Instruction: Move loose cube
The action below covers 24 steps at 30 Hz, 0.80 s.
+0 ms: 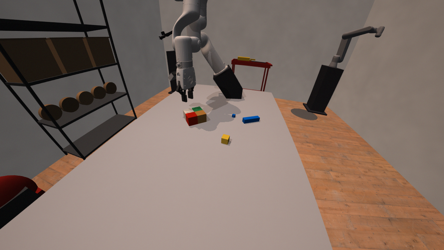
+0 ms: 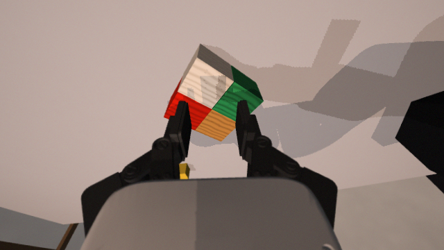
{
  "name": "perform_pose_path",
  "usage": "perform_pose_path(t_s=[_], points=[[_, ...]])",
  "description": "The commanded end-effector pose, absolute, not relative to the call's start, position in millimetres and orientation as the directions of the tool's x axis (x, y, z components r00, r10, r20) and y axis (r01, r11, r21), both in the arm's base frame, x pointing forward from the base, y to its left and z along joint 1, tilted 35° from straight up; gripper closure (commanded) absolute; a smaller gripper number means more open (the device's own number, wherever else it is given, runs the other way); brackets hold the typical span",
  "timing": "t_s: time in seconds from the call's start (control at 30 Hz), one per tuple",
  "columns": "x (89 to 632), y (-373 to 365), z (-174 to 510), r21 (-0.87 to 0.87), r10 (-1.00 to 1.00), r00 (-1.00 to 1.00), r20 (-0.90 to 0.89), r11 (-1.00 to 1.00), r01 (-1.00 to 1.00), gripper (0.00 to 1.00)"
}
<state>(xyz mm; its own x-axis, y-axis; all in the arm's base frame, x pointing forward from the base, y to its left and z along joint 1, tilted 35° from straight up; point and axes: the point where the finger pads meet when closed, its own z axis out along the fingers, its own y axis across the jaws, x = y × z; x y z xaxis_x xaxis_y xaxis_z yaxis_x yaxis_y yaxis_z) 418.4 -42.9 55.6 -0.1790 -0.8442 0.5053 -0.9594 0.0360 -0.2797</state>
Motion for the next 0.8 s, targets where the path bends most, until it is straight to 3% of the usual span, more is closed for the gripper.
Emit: perform_pose_path(t_s=[0.0, 0.03, 0.4, 0.77], points=[[436, -41, 54, -0.188, -0.848, -0.036, 0.529, -0.075, -0.979, 0.52], [443, -41, 57, -0.087, -0.818, 0.15, 0.555, -0.237, -0.968, 0.52], [481, -46, 76, 0.26, -0.507, 0.692, 0.515, -0.677, -0.689, 0.52], [481, -47, 76, 0.26, -0.507, 0.692, 0.514, -0.677, -0.689, 0.52]])
